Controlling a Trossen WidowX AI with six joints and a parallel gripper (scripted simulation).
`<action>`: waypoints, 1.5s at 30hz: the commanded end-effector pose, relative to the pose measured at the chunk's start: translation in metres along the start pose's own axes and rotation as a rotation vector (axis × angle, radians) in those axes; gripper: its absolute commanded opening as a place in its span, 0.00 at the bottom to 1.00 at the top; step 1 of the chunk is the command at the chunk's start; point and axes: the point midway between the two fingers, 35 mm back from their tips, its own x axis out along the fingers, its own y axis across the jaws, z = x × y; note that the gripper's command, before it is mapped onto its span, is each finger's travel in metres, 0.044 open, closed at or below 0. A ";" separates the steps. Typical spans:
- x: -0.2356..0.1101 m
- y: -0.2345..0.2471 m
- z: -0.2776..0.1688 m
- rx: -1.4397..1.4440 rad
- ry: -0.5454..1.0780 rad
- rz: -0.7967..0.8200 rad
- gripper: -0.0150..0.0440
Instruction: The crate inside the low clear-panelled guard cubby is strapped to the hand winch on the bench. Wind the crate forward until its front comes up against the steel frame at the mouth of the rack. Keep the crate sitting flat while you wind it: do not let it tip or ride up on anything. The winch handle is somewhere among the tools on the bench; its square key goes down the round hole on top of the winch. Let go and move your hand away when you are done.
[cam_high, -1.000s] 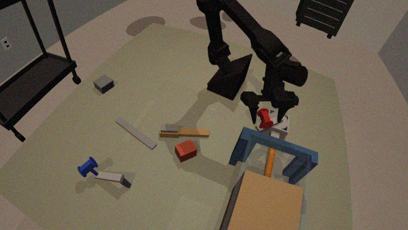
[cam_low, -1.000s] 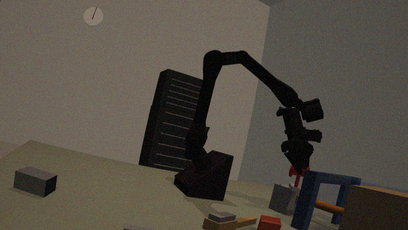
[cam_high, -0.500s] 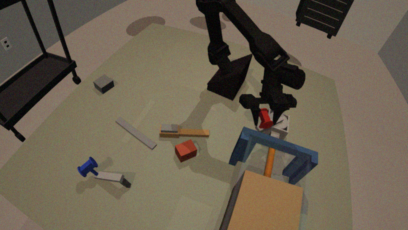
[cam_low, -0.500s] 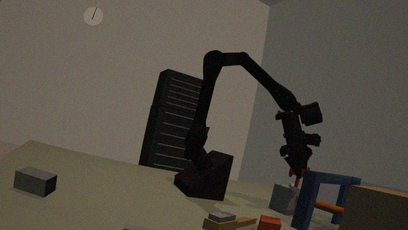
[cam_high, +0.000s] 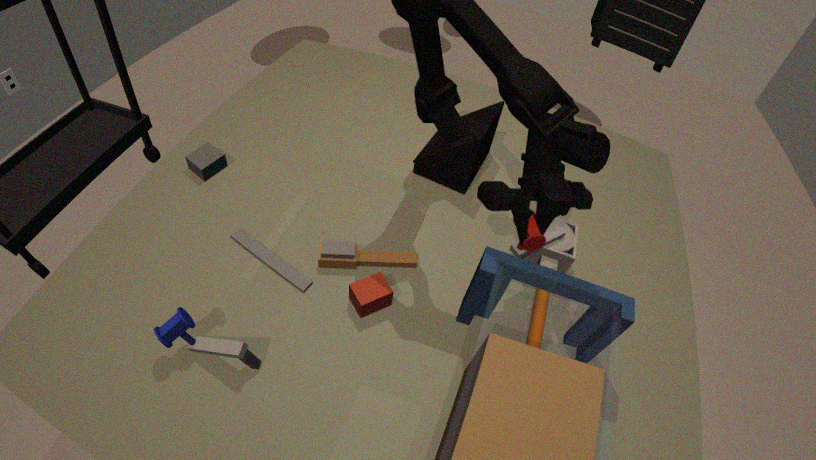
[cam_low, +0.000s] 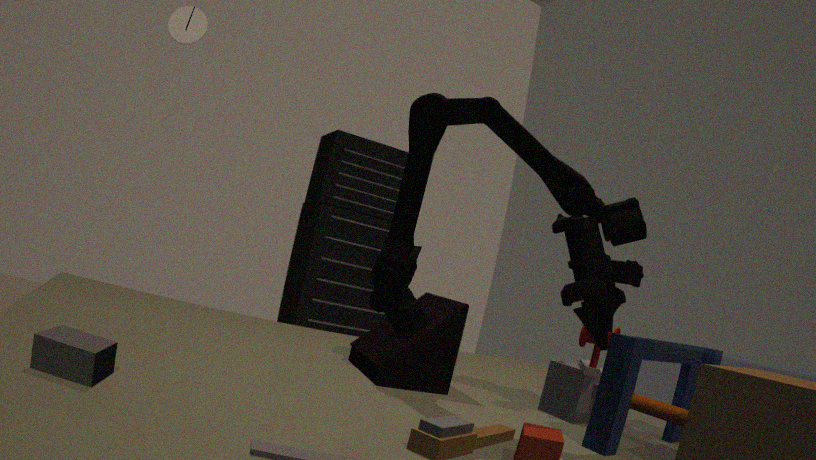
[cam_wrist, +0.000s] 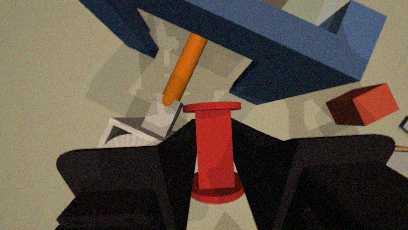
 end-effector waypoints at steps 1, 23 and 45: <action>0.000 0.000 0.000 0.001 0.000 0.002 0.25; 0.005 0.003 0.005 -0.003 -0.002 -0.001 0.25; 0.012 0.014 0.022 -0.002 -0.003 0.000 0.25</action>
